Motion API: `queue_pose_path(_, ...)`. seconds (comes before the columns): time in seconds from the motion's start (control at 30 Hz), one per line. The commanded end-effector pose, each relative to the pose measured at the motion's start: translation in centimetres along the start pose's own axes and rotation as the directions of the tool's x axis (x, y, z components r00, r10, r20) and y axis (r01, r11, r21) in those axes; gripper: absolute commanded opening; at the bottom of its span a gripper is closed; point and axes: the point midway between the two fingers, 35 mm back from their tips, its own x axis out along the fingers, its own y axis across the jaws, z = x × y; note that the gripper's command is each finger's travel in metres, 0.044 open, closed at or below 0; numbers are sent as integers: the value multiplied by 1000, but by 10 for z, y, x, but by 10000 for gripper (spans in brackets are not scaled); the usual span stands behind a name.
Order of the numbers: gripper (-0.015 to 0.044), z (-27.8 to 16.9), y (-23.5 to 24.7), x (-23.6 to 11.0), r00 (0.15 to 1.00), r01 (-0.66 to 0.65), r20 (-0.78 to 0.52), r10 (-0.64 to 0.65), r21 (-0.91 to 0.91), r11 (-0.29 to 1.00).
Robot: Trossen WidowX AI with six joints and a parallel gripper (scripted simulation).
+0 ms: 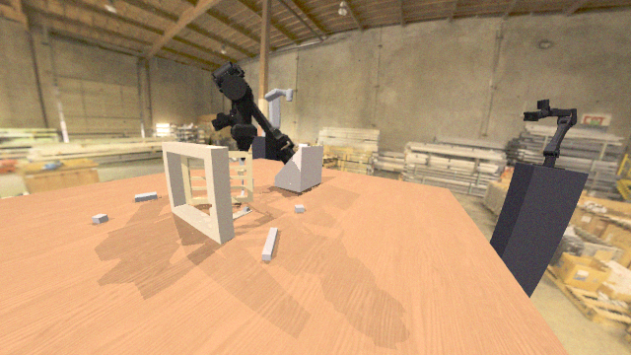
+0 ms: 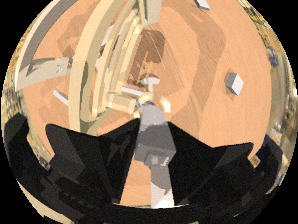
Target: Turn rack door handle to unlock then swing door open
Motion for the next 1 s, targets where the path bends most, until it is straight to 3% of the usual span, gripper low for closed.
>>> queue_pose_path(0.0, 8, 3, -11, 0, 1000, 1, 6, -1, -78, 997)
queue_pose_path(0.97, 8, 33, -71, 0, 1000, 7, 7, -4, -490, 872)
